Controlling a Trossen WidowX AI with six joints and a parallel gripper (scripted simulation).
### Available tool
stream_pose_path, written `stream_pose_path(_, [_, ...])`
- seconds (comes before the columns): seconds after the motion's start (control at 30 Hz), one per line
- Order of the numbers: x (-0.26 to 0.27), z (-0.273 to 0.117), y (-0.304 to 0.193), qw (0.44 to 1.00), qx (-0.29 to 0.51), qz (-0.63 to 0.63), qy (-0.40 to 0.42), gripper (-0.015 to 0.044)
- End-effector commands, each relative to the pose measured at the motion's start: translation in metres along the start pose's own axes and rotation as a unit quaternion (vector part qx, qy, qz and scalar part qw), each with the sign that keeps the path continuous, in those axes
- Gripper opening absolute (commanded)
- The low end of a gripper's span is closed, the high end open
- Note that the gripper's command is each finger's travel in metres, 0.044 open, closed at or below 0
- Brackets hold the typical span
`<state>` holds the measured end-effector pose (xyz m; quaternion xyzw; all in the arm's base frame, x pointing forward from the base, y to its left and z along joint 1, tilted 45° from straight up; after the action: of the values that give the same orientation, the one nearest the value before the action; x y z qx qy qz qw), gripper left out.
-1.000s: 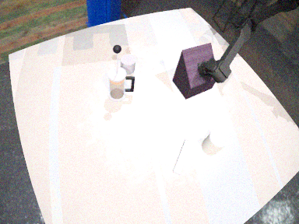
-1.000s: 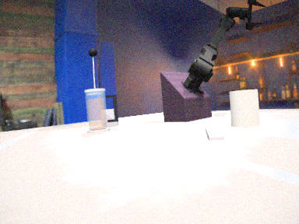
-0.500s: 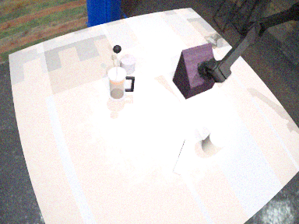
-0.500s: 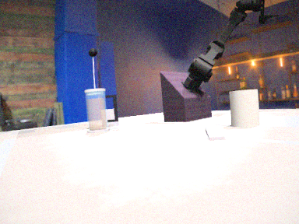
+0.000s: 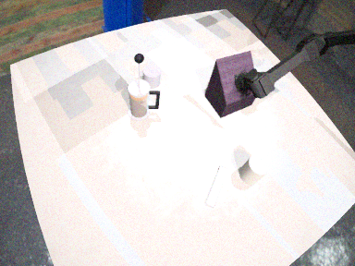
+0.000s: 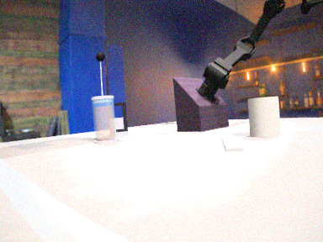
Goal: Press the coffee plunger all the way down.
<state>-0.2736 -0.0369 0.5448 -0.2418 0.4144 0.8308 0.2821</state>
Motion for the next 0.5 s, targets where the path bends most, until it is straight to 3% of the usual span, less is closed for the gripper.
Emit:
stream_pose_path(0.0, [-0.028, 0.023, -0.026, 0.998, 0.034, 0.028, -0.034, 0.0440])
stream_pose_path(0.47, [-0.098, 0.058, -0.091, 0.983, 0.097, 0.071, -0.138, 0.0440])
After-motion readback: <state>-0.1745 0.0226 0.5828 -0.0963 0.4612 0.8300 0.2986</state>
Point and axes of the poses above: the point midway between the two fingers, 35 mm back from their tips, its own z axis out along the fingers, its own x axis across the jaws, y = z × x, the point moved 6 cm from there along -z, back along the fingers, and after that the axes turned 12 degrees about z, right-handed, at the moved point
